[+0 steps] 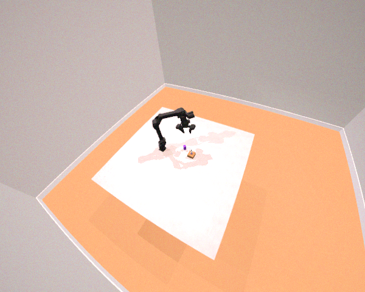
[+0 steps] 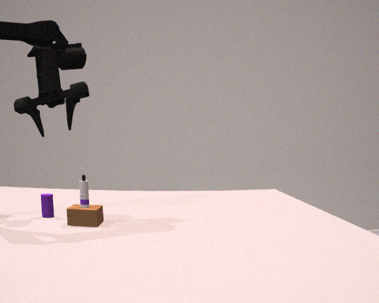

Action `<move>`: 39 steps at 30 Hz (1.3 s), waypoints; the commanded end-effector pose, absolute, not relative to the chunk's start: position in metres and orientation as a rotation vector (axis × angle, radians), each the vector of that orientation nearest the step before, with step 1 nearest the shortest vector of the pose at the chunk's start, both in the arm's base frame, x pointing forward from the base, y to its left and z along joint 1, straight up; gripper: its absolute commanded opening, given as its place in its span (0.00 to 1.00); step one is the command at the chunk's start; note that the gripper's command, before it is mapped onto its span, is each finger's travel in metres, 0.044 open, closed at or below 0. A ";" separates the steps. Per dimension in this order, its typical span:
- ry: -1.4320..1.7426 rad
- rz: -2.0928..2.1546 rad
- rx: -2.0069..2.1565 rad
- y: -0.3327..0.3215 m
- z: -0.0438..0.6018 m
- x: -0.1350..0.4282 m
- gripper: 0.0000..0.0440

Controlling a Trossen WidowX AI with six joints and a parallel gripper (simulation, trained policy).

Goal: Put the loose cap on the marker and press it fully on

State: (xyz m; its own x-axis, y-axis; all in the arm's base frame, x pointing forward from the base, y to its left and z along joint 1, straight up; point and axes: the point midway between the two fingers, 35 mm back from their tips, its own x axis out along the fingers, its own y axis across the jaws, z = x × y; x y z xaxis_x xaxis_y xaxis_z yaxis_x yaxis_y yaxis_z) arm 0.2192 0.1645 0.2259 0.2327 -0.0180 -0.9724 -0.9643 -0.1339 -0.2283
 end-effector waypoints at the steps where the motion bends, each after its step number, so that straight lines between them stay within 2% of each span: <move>1: 1.014 1.120 -1.407 0.164 0.224 0.222 0.74; 39: 1.259 1.199 -1.200 0.134 0.184 0.245 0.75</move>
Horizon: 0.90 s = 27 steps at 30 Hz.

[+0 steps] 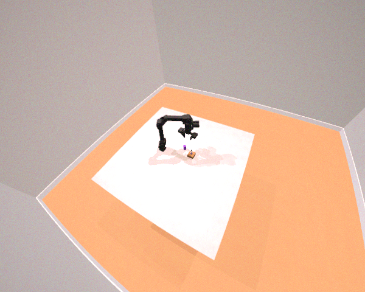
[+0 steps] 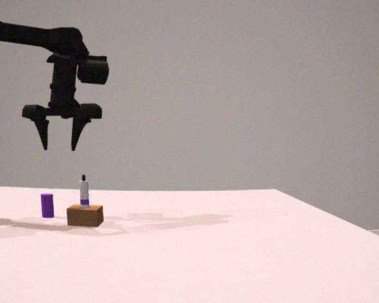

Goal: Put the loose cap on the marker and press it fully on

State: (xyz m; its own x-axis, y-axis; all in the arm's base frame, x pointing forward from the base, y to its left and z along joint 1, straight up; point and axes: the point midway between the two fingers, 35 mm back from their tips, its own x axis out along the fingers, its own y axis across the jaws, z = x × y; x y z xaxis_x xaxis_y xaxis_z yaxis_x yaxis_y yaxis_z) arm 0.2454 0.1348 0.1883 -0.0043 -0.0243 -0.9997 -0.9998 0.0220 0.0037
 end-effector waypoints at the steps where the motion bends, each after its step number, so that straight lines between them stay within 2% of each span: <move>1: 1.265 1.202 -1.197 0.133 0.183 0.245 0.75; 27: 1.399 1.320 -1.139 0.113 0.139 0.236 0.73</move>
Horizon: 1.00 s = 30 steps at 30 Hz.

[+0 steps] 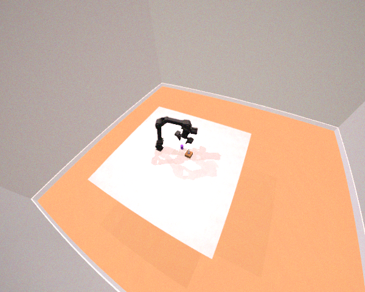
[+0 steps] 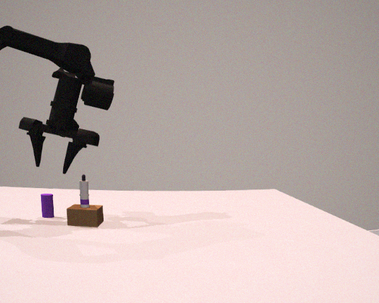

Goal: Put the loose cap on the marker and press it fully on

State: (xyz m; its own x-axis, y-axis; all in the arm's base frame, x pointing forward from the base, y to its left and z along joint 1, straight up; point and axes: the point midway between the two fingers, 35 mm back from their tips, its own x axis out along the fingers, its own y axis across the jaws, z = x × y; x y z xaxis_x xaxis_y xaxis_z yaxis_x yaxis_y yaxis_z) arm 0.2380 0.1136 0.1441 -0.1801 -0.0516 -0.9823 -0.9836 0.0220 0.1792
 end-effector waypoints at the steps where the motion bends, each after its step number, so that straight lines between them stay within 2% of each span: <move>1: 1.401 1.326 -1.138 0.112 0.137 0.236 0.73; 30: 1.346 1.472 -1.225 0.107 0.071 0.226 0.69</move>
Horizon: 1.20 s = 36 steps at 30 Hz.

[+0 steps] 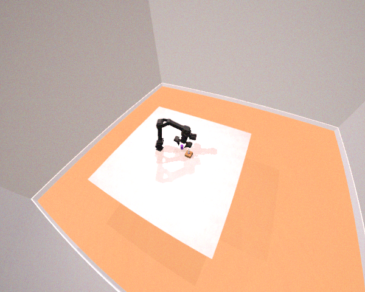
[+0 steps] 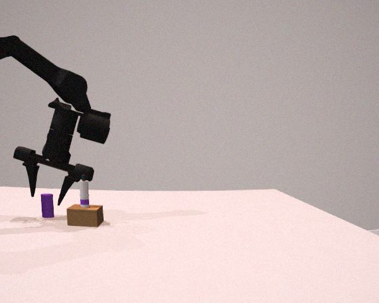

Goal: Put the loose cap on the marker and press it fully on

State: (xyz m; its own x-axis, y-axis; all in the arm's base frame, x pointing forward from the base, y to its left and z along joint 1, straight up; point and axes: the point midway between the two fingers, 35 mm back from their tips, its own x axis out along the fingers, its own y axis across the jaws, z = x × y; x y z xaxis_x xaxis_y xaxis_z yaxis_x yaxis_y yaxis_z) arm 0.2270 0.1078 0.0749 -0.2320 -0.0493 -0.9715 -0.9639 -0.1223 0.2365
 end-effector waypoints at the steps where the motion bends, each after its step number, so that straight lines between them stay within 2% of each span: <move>1: 1.341 1.473 -1.233 0.106 0.069 0.226 0.69; 7: 1.314 1.487 -1.274 0.106 0.063 0.226 0.63; 11: 1.294 1.494 -1.299 0.106 0.061 0.225 0.56; 13: 1.283 1.492 -1.312 0.105 0.061 0.225 0.47; 18: 1.238 1.480 -1.338 0.107 0.069 0.227 0.19; 36: 1.083 1.360 -1.372 0.111 0.112 0.264 0.25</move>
